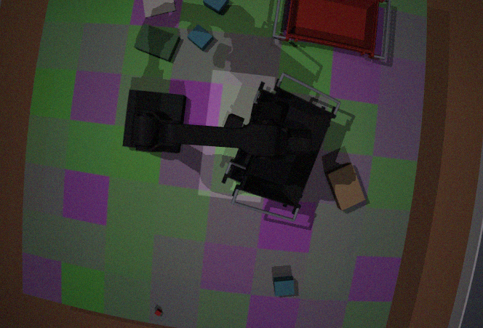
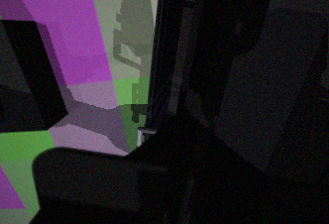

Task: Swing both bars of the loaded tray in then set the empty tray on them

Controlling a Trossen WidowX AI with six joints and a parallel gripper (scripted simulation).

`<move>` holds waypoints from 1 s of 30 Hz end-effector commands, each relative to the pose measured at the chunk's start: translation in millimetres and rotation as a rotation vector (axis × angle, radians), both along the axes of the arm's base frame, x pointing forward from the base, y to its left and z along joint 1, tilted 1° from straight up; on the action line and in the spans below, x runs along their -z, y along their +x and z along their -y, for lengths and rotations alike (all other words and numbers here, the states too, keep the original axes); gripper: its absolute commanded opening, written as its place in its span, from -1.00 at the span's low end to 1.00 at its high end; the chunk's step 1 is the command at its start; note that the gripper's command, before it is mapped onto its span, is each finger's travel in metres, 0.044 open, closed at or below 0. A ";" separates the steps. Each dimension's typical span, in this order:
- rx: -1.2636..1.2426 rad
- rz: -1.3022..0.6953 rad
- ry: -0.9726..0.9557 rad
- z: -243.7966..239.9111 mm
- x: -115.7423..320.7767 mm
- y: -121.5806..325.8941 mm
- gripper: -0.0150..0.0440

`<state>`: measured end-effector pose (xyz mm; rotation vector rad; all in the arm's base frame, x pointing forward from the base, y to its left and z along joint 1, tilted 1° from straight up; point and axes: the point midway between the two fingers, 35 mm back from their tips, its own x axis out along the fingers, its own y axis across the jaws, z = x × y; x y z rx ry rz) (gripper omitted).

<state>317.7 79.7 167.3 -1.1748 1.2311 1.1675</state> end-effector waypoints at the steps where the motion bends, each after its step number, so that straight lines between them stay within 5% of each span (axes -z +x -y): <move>1: 0.003 0.009 0.001 -0.3 -0.7 1.3 -0.49; 30: 0.003 0.009 0.001 -0.4 27.4 1.9 -0.49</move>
